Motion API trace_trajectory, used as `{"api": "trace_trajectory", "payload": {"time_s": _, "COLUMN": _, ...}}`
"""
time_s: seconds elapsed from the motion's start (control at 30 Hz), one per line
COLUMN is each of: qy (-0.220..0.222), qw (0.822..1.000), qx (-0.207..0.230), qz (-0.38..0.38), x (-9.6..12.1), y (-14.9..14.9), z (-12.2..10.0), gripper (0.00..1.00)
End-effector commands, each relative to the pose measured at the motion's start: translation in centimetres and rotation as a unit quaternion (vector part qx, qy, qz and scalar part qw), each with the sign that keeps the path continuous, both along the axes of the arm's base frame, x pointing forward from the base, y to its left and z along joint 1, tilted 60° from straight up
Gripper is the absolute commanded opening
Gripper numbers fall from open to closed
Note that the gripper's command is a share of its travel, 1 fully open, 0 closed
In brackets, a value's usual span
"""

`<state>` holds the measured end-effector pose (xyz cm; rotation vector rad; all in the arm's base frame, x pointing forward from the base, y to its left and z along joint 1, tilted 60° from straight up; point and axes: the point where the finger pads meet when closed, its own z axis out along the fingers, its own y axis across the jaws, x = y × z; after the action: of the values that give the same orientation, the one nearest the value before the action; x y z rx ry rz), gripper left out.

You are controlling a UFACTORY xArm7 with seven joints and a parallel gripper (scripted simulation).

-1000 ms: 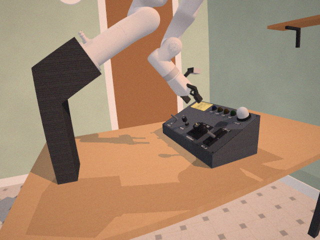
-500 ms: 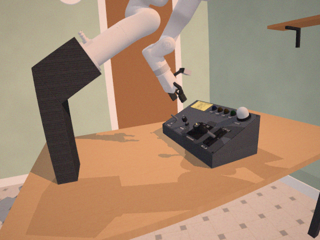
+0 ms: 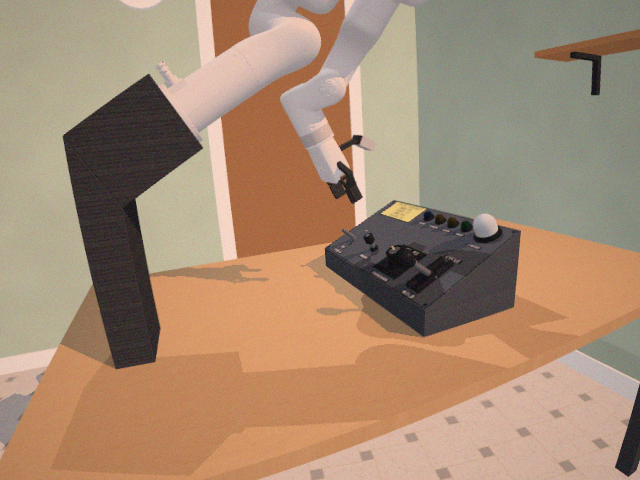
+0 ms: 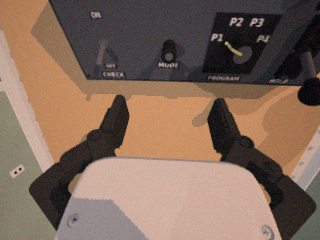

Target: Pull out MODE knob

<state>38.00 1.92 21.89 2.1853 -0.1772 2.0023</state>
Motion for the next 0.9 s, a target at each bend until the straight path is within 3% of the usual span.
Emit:
{"api": "trace_trajectory", "payload": {"time_s": 0.0, "qy": 0.000, "qw": 1.000, "qx": 0.000, "qz": 0.000, "x": -0.02, "y": 0.07, "z": 0.00, "gripper": 1.00}}
{"api": "trace_trajectory", "payload": {"time_s": 0.03, "qy": 0.000, "qw": 1.000, "qx": 0.000, "qz": 0.000, "x": -0.02, "y": 0.07, "z": 0.00, "gripper": 1.00}}
{"api": "trace_trajectory", "payload": {"time_s": 0.07, "qy": 0.000, "qw": 1.000, "qx": 0.000, "qz": 0.000, "x": -0.02, "y": 0.07, "z": 0.00, "gripper": 0.76}}
{"api": "trace_trajectory", "payload": {"time_s": 0.87, "qy": 0.000, "qw": 1.000, "qx": 0.000, "qz": 0.000, "x": -0.02, "y": 0.07, "z": 0.00, "gripper": 0.76}}
